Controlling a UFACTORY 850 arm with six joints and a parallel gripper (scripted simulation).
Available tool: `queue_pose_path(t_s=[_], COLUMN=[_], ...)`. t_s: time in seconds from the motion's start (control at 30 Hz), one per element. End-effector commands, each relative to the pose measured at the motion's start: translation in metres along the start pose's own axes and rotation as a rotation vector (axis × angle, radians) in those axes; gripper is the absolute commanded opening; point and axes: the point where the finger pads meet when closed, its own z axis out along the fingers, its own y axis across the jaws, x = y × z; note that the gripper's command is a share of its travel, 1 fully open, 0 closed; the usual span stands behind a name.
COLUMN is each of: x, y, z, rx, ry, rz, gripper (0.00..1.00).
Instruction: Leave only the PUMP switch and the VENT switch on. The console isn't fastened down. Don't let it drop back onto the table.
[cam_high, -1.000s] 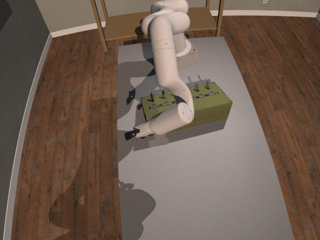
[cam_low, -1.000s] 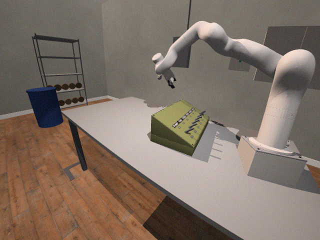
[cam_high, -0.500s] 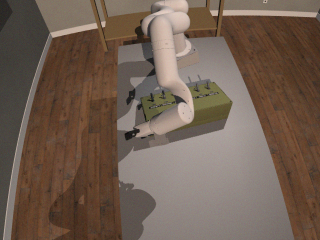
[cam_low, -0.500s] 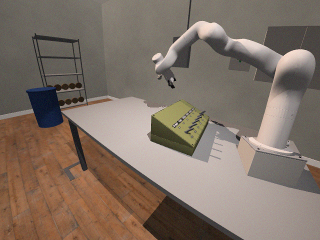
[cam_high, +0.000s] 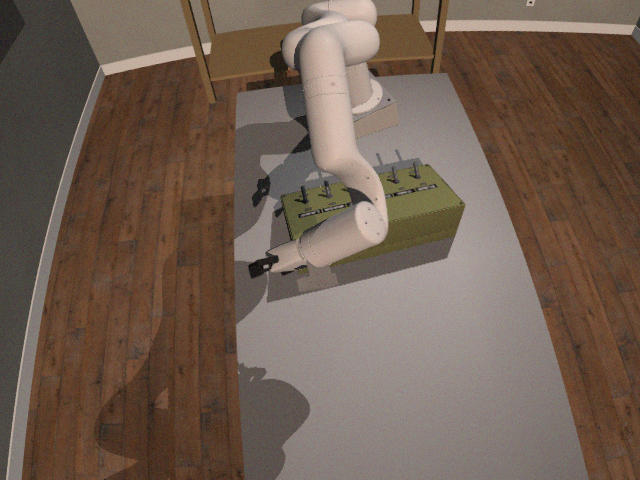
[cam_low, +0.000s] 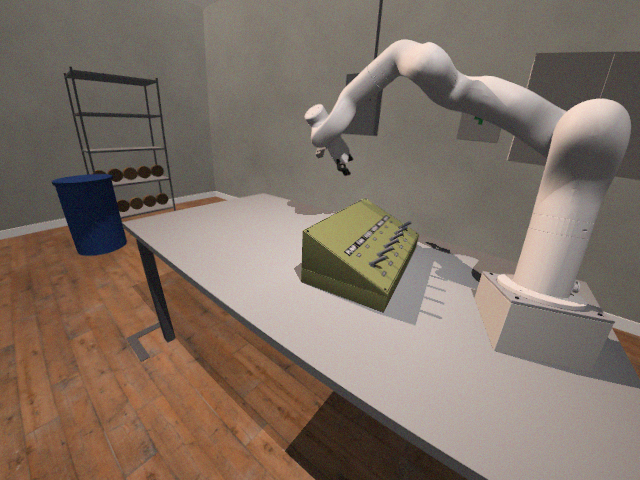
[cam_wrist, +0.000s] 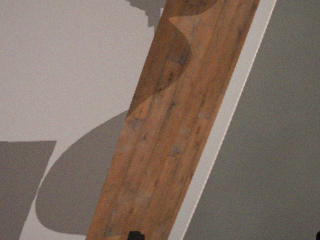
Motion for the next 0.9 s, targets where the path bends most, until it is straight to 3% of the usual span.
queue_pose_path(t_s=[0.0,0.17,0.67,0.87], x=[-0.008,-0.018,-0.096,-0.113], y=[0.007,0.015,0.071,0.083], z=[-0.008,-0.016,-0.077,-0.091], rx=[-0.001,-0.001,-0.001,-0.001], ry=[0.002,0.002,0.002,0.002], rz=[0.002,0.002,0.002,0.002], gripper=[1.00,1.00,1.00,1.00])
